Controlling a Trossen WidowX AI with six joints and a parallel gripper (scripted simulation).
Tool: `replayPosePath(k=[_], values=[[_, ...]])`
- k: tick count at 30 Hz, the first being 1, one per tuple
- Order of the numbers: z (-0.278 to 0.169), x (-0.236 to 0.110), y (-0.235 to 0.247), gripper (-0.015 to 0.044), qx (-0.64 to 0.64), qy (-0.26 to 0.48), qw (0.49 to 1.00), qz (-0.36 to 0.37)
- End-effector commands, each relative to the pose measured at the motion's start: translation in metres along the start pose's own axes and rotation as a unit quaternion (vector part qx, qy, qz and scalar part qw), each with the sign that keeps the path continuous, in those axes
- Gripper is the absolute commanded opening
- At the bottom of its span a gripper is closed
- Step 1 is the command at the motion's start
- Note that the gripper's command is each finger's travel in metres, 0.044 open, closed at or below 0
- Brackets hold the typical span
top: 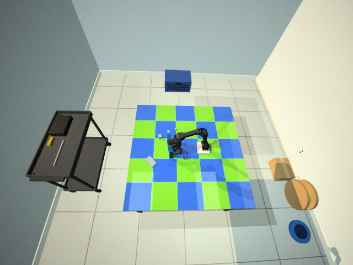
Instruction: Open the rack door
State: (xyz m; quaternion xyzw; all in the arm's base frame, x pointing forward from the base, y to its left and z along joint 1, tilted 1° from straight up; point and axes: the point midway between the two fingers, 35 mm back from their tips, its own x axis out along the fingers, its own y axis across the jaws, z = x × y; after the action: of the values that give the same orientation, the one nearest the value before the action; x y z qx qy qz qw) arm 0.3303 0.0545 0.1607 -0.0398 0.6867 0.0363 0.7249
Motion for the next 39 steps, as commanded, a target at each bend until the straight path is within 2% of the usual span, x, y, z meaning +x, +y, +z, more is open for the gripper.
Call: replayPosePath(k=[1, 10, 19, 28, 39], values=[[0.0001, 0.0004, 0.0000, 0.0009, -0.017, 0.000, 1.000, 0.000], [0.0001, 0.0005, 0.0000, 0.0009, -0.232, 0.000, 0.973, 0.000], [0.0001, 0.0005, 0.0000, 0.0009, -0.441, 0.000, 0.898, 0.000], [0.0001, 0.0005, 0.0000, 0.0009, -0.627, 0.000, 0.779, 0.000], [0.0001, 0.0005, 0.0000, 0.0009, -0.810, 0.000, 0.586, 0.000]])
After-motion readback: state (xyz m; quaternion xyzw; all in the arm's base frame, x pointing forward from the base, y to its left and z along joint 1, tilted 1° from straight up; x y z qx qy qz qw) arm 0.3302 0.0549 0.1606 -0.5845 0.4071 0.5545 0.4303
